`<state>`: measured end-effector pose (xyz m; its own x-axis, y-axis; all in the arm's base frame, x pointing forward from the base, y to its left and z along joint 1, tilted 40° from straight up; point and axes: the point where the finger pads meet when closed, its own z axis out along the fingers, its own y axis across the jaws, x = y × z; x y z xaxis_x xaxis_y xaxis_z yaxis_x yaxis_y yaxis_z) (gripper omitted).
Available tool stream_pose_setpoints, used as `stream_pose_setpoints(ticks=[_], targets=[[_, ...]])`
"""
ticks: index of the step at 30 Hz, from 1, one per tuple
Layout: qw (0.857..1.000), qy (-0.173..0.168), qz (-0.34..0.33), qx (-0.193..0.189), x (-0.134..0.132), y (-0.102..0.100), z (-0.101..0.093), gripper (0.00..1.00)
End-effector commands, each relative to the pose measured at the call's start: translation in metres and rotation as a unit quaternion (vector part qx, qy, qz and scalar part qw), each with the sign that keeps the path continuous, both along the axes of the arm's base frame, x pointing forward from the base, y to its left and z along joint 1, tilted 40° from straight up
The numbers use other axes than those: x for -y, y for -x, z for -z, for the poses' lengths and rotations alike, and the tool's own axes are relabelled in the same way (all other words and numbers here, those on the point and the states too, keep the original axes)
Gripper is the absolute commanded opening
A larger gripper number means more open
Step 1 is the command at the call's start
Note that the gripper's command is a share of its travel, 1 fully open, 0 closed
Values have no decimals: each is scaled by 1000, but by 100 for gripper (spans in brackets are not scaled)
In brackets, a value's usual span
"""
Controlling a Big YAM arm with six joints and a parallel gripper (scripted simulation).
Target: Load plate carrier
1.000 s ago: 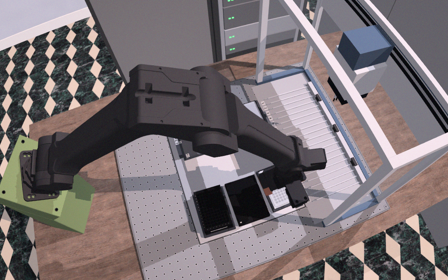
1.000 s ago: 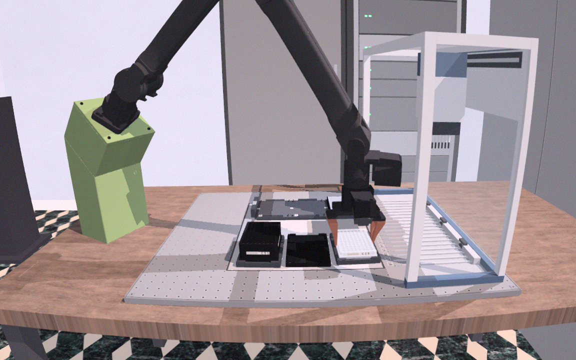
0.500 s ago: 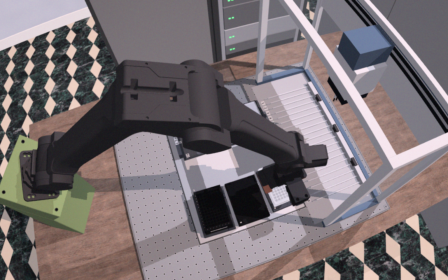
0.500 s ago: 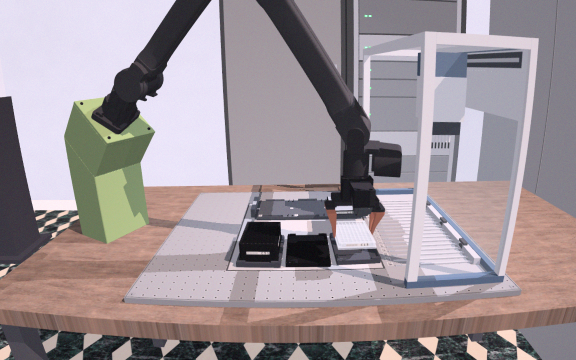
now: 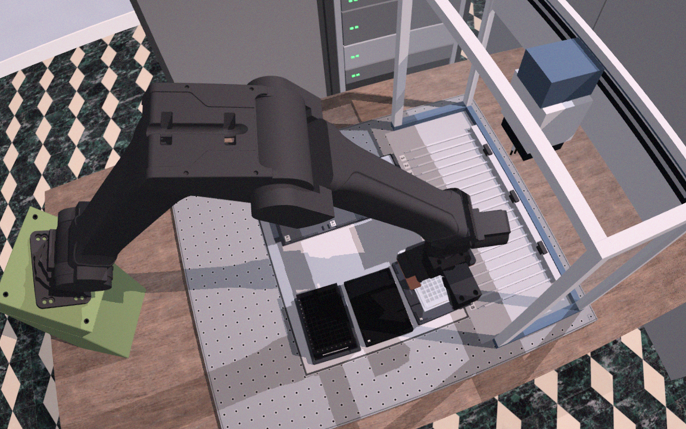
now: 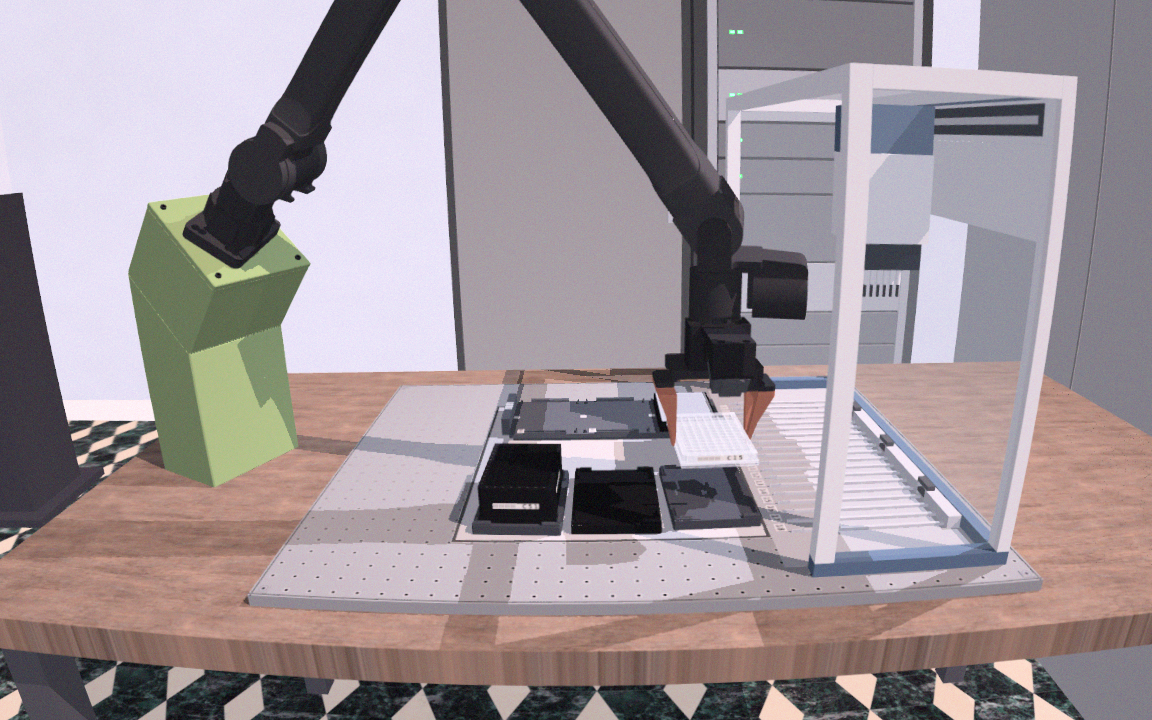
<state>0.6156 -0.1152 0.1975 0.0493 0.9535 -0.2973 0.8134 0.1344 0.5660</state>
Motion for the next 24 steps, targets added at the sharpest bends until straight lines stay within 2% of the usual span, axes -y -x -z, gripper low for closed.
stream_pose_setpoints(ticks=[1,6,8,9,10,14,15,24], targets=[[1000,1,-2,17,-11,9,-28,0],[1000,2,1,16,-9,17,-36,0],[1000,3,2,28,-7,12,-44,0],[1000,3,2,28,-7,12,-44,0],[1000,4,0,20,-5,7,-36,0],[1000,4,0,20,-5,7,-36,0],[999,-7,10,33,-17,12,-38,0],[999,-9,10,32,-48,20,-20,0]])
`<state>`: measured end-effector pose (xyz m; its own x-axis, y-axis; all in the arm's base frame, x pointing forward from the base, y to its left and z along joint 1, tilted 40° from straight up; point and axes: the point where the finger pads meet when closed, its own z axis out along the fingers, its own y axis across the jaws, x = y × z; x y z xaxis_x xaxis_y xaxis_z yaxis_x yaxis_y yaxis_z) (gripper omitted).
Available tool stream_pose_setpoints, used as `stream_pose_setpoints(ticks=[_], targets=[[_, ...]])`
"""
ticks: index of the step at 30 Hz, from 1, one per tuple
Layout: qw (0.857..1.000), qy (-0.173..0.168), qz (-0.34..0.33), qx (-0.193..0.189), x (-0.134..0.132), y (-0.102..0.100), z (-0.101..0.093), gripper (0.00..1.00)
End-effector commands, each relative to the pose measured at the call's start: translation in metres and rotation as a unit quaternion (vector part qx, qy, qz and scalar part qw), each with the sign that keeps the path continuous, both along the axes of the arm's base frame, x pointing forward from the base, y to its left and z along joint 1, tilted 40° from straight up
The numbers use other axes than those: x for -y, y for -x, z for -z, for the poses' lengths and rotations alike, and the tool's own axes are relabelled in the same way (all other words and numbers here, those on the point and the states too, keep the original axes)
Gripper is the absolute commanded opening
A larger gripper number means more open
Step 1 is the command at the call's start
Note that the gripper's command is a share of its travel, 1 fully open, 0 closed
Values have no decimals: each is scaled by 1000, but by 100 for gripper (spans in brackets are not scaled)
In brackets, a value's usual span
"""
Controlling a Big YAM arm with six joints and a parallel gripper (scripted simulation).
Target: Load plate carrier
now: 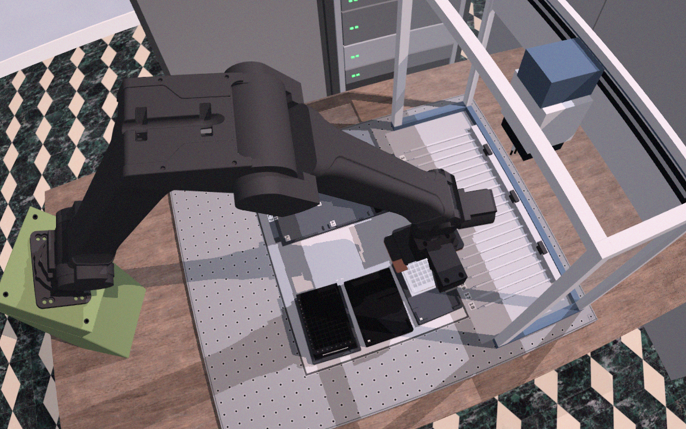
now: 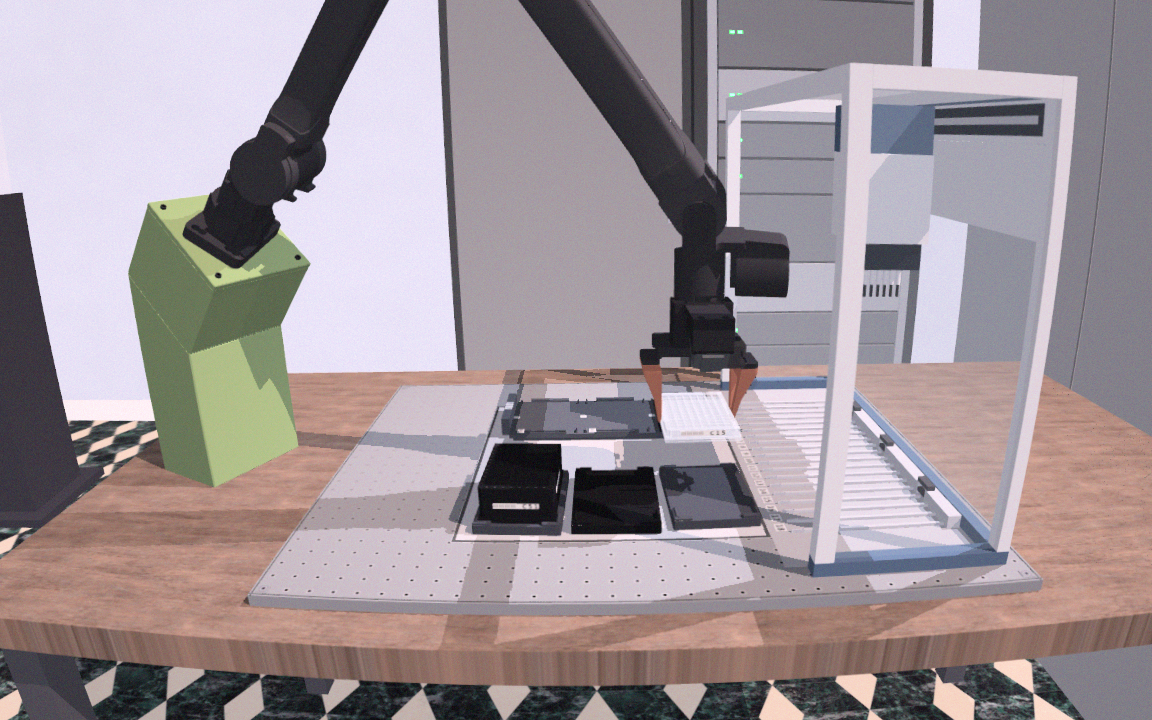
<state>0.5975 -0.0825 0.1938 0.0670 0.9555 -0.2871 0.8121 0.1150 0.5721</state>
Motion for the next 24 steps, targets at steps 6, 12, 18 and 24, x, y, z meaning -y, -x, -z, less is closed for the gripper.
stream_pose_setpoints(ticks=[6,12,18,24], targets=[[1000,-4,1,29,-29,5,-15,0],[1000,-5,1,29,-50,11,-3,0],[1000,-6,1,28,-70,16,9,0],[1000,-6,2,21,-82,19,25,0]])
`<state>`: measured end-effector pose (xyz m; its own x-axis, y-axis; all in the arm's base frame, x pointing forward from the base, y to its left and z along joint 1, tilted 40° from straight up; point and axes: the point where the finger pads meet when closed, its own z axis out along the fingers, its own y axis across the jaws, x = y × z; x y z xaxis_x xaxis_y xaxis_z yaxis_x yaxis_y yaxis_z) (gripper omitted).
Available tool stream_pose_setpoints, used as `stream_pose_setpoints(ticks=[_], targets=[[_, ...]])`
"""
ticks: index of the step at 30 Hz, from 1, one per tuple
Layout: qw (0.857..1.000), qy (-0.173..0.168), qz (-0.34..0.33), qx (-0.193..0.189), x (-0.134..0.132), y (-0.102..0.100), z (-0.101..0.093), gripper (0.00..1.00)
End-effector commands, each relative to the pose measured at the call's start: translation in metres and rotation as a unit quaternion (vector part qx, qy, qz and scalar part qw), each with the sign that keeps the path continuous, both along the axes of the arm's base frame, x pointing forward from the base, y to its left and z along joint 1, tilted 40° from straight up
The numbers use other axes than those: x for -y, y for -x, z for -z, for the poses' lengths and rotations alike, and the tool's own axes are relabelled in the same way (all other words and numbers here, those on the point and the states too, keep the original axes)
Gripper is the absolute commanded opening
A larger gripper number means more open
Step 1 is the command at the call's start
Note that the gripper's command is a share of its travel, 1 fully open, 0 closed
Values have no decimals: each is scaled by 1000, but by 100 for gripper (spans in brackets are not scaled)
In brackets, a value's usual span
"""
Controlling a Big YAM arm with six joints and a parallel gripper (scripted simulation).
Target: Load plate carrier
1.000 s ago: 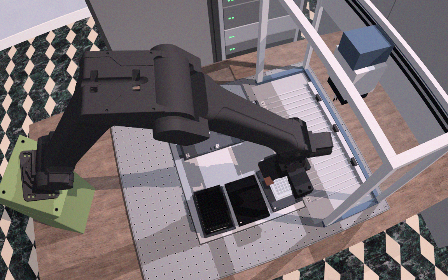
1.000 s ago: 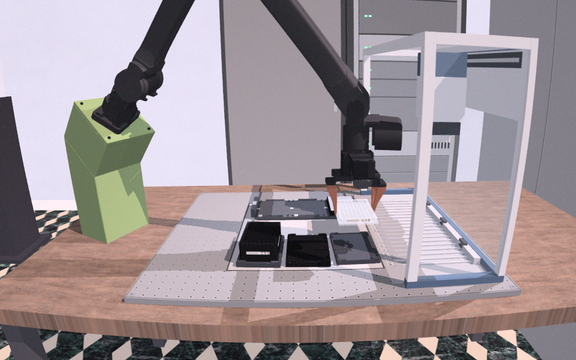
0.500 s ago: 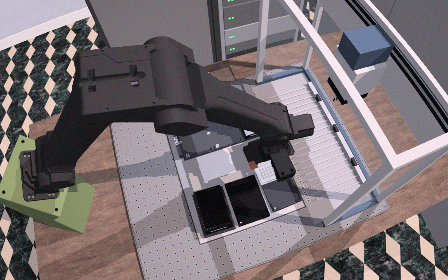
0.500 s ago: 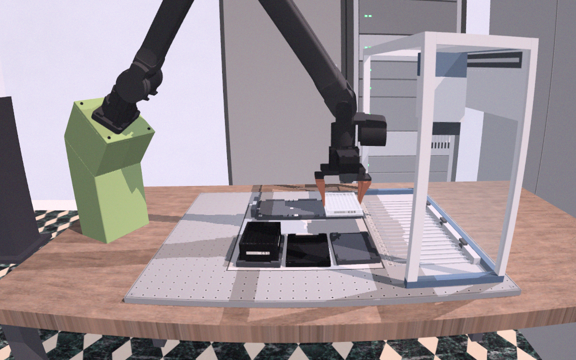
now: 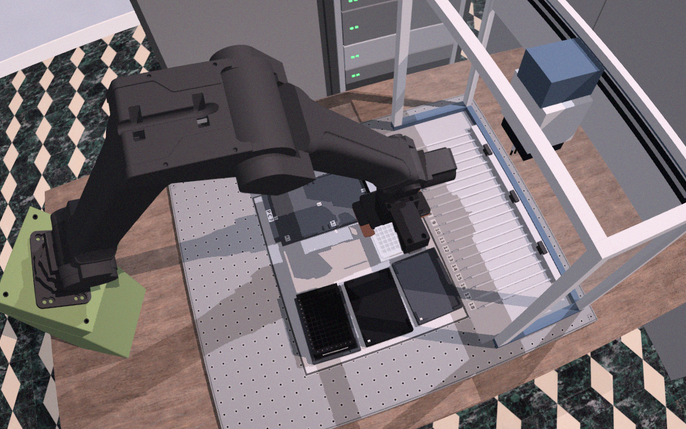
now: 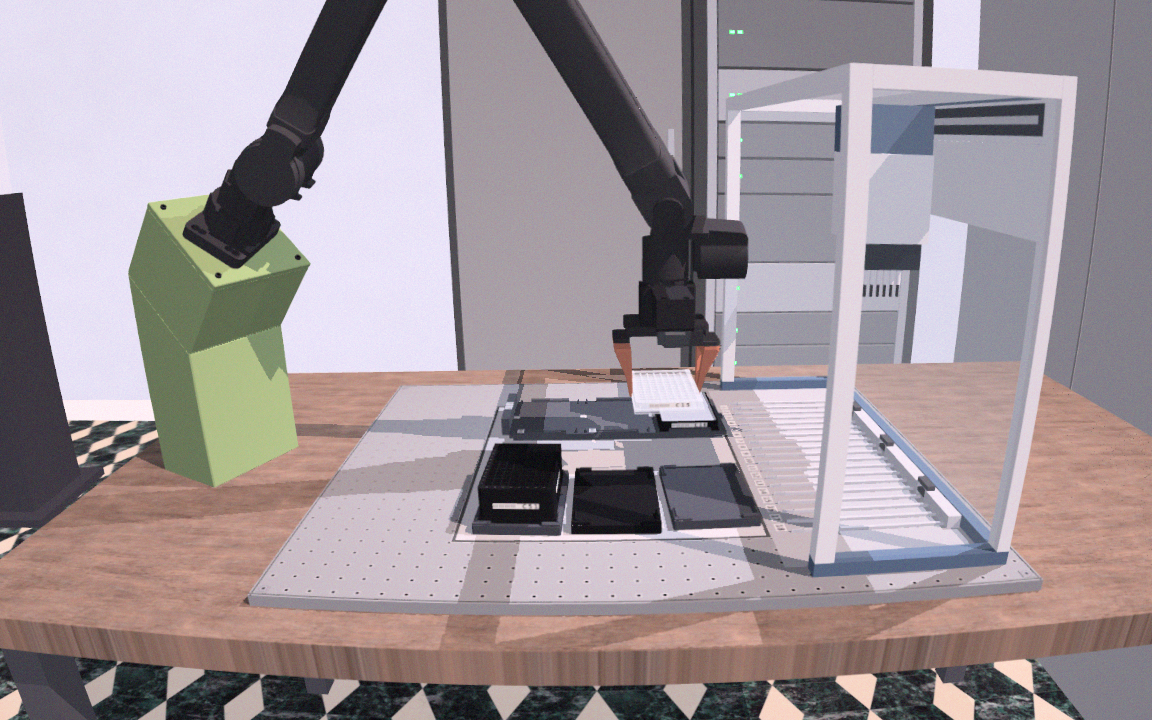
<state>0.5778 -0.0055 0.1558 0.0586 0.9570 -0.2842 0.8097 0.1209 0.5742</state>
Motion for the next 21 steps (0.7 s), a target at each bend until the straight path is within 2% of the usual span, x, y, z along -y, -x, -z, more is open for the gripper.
stream_pose_setpoints(ticks=[1,4,7,10,14,16,17,20,21], targets=[[1000,-5,5,17,-11,0,-8,0],[1000,-3,5,6,-21,3,10,0],[1000,-3,5,6,-31,6,17,0],[1000,-5,5,12,-42,9,15,0],[1000,-3,5,5,-55,13,30,0],[1000,-3,5,5,-55,13,30,0],[1000,-7,7,21,-56,15,11,0],[1000,-3,5,5,-69,17,38,0],[1000,-3,4,5,-73,18,40,0]])
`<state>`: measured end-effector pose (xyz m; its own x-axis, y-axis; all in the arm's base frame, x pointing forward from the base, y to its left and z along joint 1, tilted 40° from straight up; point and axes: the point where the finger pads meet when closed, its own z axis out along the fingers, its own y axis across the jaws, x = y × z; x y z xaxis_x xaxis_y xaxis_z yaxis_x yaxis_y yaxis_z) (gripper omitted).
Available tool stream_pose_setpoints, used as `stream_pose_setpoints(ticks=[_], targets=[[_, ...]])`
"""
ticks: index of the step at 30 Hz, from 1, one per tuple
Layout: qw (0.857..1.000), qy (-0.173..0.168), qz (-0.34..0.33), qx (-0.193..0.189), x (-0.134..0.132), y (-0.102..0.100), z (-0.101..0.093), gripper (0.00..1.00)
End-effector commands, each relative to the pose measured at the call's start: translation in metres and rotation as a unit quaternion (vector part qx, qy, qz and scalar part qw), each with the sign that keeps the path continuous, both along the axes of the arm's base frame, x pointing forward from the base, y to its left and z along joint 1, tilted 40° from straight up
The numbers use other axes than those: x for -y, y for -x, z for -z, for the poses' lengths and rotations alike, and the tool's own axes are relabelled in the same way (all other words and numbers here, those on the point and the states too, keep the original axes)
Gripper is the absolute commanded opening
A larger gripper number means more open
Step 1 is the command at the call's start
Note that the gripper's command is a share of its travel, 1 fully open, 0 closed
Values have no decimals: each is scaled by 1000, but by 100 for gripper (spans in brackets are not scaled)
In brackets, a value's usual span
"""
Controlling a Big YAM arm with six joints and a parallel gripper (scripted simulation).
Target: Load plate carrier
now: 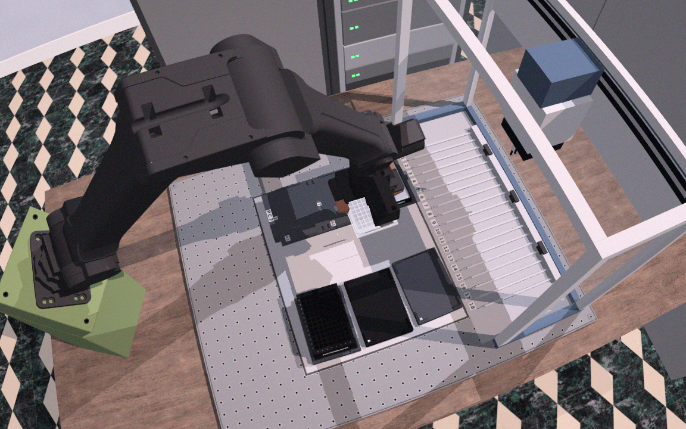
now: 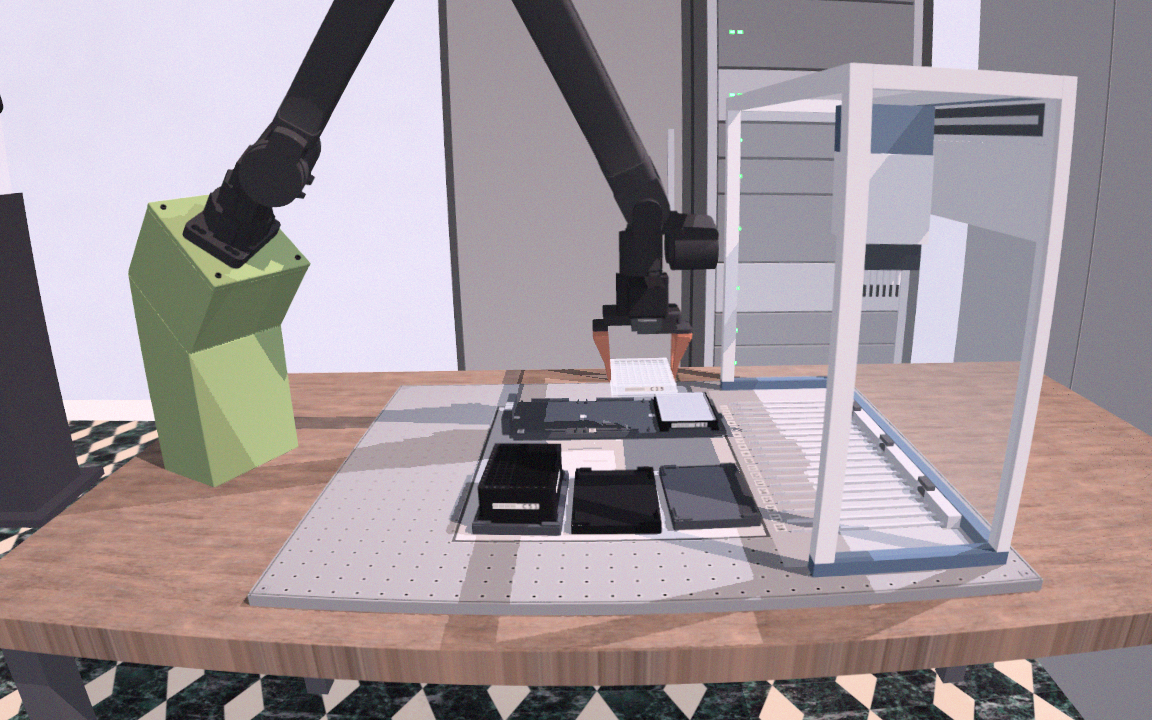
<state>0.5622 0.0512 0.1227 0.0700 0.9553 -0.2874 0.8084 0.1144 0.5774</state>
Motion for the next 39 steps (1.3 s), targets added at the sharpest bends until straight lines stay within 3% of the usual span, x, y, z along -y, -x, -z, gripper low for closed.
stream_pose_setpoints(ticks=[1,12,13,15,22,24,27,31,32,33,39], targets=[[1000,-5,-1,3,-19,3,9,0],[1000,-5,-1,3,-50,12,26,0],[1000,-10,1,17,-51,12,8,0],[1000,-6,-2,5,-61,14,30,0],[1000,-4,-2,0,-83,23,45,0],[1000,-8,1,12,-77,16,29,0],[1000,-12,14,20,-66,16,22,0],[1000,-8,1,12,-76,15,29,0],[1000,-13,-3,20,-84,19,21,0],[1000,-8,1,12,-76,15,29,0],[1000,-8,1,12,-77,15,29,0]])
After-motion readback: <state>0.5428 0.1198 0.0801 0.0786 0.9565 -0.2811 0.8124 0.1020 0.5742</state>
